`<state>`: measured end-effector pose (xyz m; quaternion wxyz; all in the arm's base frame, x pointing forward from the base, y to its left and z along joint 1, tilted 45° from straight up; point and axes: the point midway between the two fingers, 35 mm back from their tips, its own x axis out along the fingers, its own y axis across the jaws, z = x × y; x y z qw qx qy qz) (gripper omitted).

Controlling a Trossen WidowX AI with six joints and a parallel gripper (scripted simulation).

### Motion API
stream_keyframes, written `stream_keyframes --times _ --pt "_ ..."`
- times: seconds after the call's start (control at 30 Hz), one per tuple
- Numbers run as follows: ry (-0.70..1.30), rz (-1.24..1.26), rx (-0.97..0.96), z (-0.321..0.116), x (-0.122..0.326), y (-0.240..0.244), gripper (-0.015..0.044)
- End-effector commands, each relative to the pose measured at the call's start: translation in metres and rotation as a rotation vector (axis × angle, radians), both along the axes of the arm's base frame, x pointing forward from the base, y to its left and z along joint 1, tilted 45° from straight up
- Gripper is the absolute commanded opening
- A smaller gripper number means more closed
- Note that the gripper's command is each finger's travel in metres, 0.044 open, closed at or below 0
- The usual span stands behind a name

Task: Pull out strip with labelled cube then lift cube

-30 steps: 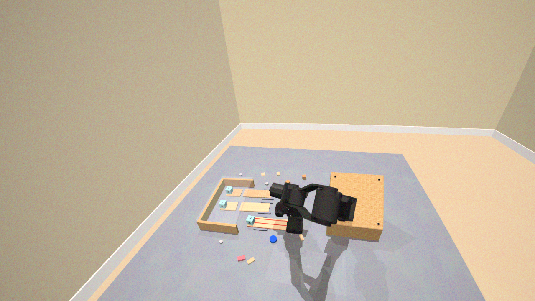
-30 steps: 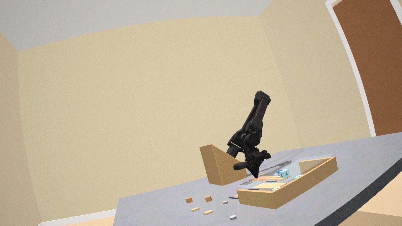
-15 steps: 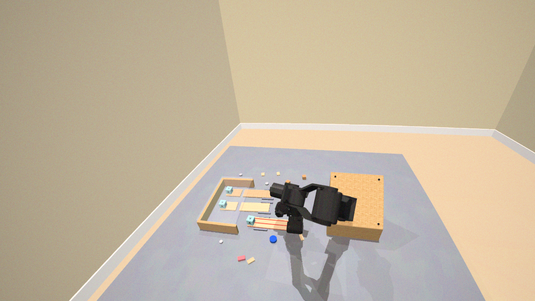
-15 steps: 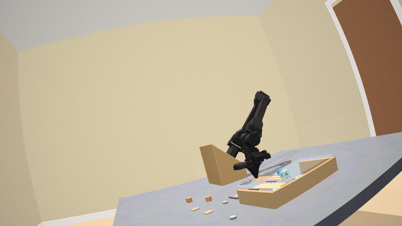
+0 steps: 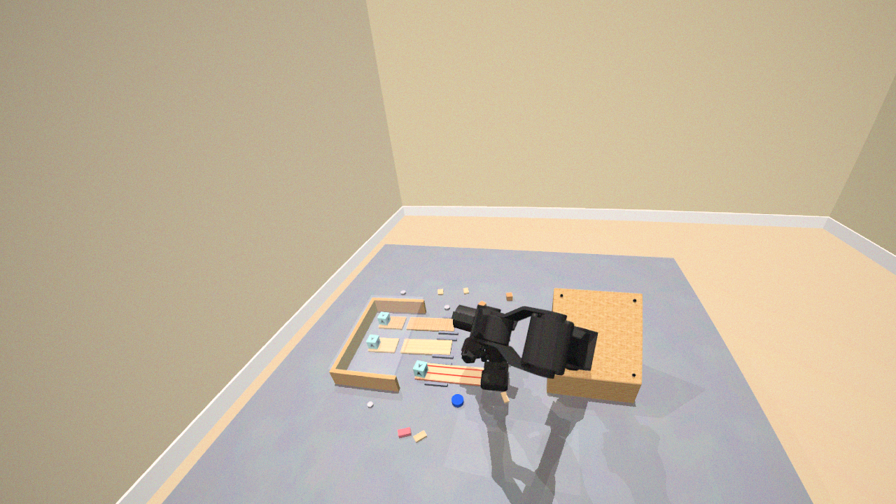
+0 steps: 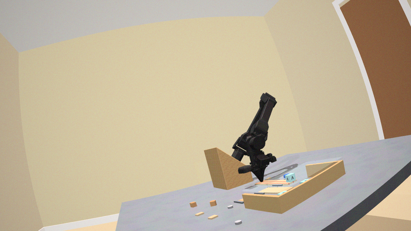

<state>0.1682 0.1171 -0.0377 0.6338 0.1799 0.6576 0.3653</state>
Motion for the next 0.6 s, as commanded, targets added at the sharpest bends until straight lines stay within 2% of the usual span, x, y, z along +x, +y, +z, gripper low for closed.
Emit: stream_keyframes --times 0.0,0.27,0.57 --pt "-0.003 0.004 -0.008 0.016 0.007 -0.016 0.0000" --pt "0.003 0.010 -0.008 0.027 0.008 -0.027 0.0000" --pt "0.087 -0.076 -0.024 0.031 0.043 -0.018 0.0236"
